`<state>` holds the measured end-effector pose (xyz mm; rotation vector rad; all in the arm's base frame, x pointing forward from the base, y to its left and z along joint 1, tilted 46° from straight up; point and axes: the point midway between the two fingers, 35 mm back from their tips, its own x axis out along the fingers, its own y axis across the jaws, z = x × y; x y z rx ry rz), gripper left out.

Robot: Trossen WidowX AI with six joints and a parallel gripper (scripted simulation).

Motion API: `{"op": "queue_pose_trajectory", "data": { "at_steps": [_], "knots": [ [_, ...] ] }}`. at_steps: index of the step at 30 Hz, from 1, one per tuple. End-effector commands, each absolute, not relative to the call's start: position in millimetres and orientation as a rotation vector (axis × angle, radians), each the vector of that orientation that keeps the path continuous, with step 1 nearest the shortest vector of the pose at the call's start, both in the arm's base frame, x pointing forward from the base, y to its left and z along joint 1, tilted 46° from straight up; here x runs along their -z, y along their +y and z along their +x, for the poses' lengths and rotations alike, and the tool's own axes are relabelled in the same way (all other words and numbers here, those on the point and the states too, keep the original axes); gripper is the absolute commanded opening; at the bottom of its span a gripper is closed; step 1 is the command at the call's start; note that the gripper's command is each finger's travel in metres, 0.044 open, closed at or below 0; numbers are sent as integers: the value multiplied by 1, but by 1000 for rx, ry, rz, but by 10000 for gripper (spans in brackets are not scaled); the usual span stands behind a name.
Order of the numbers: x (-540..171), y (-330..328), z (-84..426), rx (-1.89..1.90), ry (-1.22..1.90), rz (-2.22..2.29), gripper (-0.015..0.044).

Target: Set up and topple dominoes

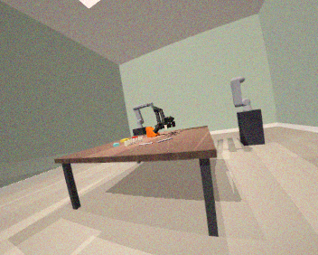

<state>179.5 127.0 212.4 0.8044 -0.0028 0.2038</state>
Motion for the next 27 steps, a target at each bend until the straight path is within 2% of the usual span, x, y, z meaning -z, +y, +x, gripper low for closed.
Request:
{"op": "queue_pose_trajectory", "data": {
  "at_steps": [1, 27],
  "knots": [
    [-213, 126, 179, -200, -5, 816, 107],
    [-199, 151, 182, -200, -4, 815, 107]
  ]
}}
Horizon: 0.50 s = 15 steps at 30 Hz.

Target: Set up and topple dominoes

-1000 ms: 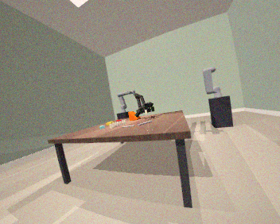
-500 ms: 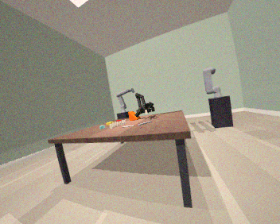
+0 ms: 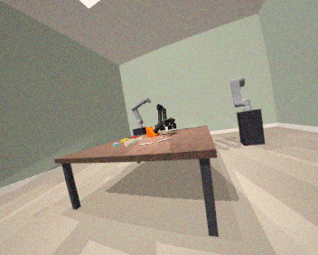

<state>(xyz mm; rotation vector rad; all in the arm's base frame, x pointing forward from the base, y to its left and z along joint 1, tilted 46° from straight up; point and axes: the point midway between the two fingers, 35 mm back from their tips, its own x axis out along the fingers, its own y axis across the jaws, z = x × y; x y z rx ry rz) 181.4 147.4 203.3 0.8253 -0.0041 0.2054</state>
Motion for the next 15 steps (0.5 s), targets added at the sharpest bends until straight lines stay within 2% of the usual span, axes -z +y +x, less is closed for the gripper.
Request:
{"op": "queue_pose_trajectory", "data": {
  "at_steps": [1, 15],
  "knots": [
    [-199, 152, 182, -200, -3, 815, 107],
    [-187, 164, 181, -200, -2, 815, 107]
  ]
}}
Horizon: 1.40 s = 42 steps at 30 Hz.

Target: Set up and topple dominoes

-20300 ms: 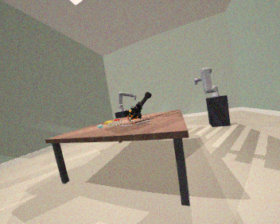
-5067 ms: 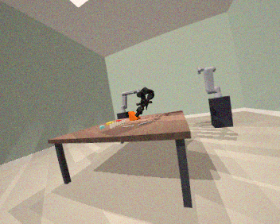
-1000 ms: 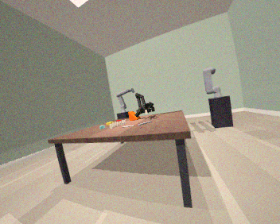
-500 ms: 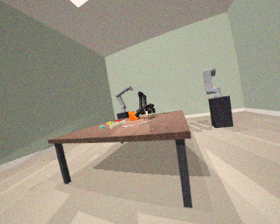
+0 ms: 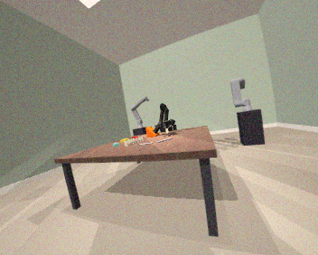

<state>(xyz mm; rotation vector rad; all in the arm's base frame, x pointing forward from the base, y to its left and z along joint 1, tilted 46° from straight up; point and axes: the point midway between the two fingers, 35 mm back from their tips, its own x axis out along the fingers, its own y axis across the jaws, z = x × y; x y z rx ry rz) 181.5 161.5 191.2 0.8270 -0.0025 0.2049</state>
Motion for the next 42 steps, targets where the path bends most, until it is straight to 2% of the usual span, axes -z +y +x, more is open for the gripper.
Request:
{"op": "queue_pose_trajectory", "data": {
  "at_steps": [1, 36, 42],
  "knots": [
    [-186, 165, 181, -200, -2, 815, 107],
    [-161, 178, 178, -199, 1, 814, 107],
    [-161, 178, 178, -199, 1, 814, 265]
  ]
}}
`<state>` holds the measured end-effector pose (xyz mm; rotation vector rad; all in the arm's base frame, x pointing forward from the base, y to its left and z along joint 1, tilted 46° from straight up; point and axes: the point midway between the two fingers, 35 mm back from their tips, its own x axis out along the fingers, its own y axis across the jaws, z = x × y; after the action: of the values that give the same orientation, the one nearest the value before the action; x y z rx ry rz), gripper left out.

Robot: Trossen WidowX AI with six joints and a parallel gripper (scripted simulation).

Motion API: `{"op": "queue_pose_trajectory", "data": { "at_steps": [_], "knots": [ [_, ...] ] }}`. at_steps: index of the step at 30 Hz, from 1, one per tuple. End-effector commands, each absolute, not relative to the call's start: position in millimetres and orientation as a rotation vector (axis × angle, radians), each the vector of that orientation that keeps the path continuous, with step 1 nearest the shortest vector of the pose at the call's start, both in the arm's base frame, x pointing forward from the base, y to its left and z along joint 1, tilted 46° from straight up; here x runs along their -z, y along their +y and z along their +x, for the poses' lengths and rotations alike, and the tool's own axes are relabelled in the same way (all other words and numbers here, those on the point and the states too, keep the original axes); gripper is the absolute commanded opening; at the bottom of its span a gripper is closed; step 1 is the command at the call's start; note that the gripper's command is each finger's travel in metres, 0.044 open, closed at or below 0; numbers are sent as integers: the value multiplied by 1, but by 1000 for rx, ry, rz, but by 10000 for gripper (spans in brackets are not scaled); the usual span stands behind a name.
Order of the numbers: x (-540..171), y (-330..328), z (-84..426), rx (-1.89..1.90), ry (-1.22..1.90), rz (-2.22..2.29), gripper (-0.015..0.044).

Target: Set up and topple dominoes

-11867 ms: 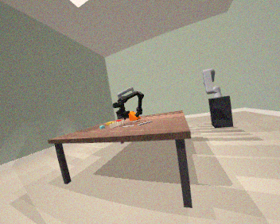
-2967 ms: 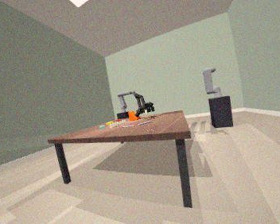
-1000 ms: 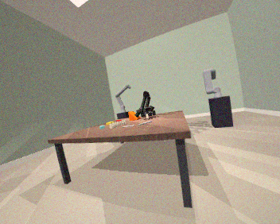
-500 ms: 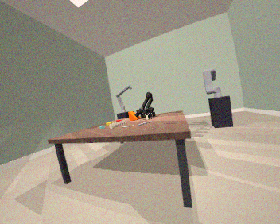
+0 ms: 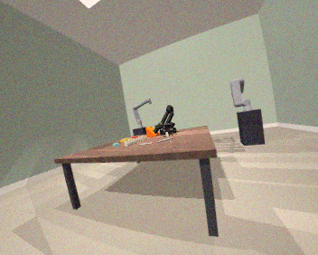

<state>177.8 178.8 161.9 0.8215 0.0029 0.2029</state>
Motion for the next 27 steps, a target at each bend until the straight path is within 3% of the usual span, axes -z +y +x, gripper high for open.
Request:
{"op": "queue_pose_trajectory", "data": {
  "at_steps": [1, 7, 27],
  "knots": [
    [-161, 178, 178, -199, 1, 814, 291],
    [-161, 178, 178, -199, 1, 814, 440],
    [-198, 144, 182, -204, 1, 823, 440]
  ]
}}
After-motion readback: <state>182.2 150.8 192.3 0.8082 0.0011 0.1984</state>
